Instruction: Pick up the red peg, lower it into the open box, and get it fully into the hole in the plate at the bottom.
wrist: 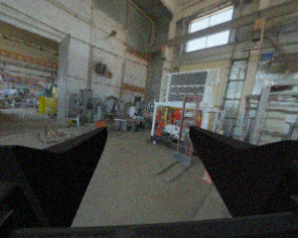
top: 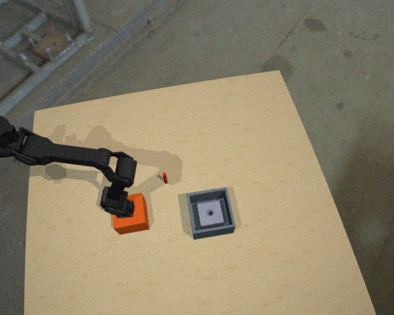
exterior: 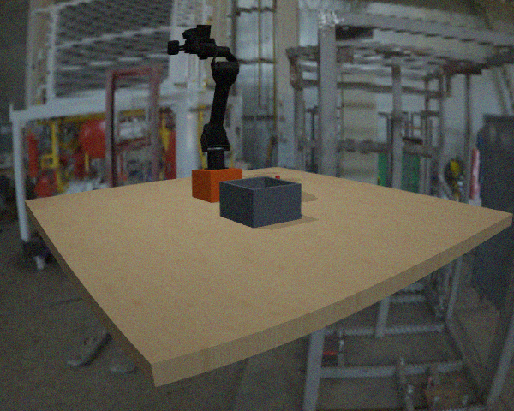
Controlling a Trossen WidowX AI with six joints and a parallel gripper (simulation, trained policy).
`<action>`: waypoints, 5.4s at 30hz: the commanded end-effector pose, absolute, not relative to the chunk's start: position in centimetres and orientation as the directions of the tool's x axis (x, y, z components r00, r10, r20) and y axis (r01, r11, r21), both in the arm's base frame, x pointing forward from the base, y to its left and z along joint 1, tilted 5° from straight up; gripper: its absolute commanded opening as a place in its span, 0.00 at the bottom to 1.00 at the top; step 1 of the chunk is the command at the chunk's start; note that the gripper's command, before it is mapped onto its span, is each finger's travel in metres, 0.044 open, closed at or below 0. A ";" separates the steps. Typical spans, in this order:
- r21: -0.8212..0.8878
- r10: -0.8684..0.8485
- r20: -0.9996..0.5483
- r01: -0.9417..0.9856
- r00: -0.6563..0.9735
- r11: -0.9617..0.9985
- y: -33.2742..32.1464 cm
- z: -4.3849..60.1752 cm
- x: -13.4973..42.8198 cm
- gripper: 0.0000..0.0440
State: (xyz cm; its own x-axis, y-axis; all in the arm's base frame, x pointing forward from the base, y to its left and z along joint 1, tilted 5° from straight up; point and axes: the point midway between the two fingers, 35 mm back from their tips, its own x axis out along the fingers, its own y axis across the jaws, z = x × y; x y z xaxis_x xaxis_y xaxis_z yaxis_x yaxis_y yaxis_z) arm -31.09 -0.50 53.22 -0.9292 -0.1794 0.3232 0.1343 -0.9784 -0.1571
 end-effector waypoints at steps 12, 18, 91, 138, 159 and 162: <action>-0.045 0.177 0.158 -0.186 -0.971 -0.981 10.5 47.1 -32.1 1.00; 0.016 0.352 0.056 -0.351 -0.934 -0.936 16.2 43.6 -30.9 1.00; 0.407 0.437 -0.859 -0.162 0.265 0.899 24.8 15.3 16.1 1.00; 0.023 -0.048 -0.996 0.734 0.075 0.679 13.7 -2.6 16.1 0.99; -0.024 -0.002 -1.000 0.782 -0.029 0.623 13.9 -4.2 15.5 0.00; 0.000 -0.014 -1.000 0.772 0.012 0.635 13.9 -3.5 16.4 0.00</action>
